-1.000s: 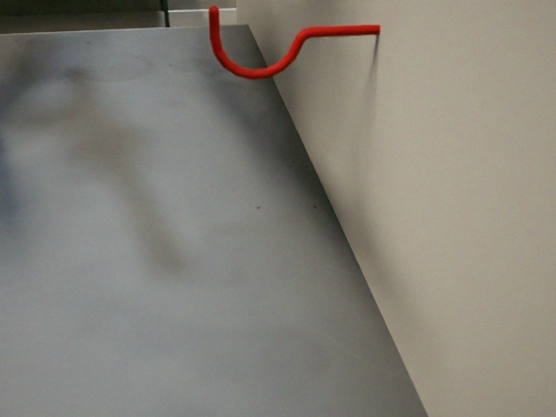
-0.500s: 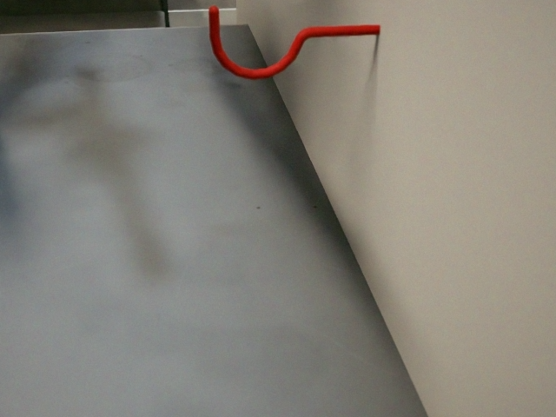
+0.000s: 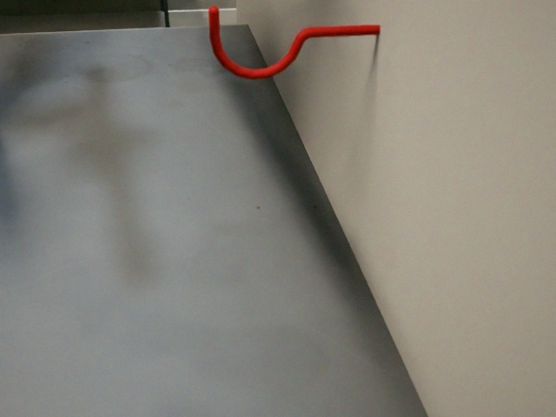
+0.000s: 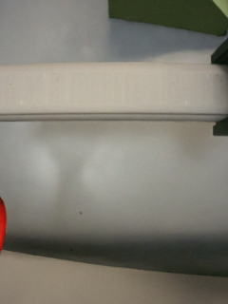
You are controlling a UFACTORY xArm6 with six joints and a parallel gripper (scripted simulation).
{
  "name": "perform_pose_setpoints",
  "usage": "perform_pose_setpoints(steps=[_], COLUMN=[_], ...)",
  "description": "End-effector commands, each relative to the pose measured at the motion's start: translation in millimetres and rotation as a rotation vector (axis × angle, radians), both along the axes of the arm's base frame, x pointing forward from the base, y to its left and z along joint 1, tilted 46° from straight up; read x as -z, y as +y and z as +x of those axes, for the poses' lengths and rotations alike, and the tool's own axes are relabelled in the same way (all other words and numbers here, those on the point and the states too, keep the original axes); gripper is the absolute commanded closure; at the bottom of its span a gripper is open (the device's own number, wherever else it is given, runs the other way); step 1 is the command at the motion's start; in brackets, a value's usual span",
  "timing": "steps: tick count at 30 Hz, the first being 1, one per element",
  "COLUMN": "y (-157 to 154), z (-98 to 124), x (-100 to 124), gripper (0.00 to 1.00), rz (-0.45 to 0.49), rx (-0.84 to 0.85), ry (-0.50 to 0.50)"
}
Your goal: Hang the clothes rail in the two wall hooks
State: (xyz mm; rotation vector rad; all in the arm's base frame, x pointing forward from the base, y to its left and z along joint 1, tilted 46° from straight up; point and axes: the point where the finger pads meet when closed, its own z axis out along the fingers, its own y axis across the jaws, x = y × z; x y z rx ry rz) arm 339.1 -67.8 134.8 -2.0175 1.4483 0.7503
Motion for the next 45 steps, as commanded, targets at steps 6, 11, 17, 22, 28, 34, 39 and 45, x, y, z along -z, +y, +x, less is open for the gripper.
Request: perform_pose_setpoints(steps=[6,11,17,22,28,34,39,45], y=[-1.0,-1.0,-1.1,-1.0,-1.1,-1.1,-1.1,-0.6], z=[1.0,1.0,0.9,1.0,1.0,1.0,1.0,2.9], x=[-0.8,-0.8,-0.8,-0.8,-0.8,-0.8,-0.8,-0.9], gripper=[1.0,1.0,1.0,1.0,1.0,1.0,1.0,1.0], rz=[-0.008,-0.01,-0.014,-0.017,-0.018,-0.018,-0.018,-0.018], rx=[0.033,0.047,0.065,0.082,0.088,0.087,0.087,0.088], ry=[0.029,0.043,0.061,0.078,0.084,0.083,0.083,0.084])
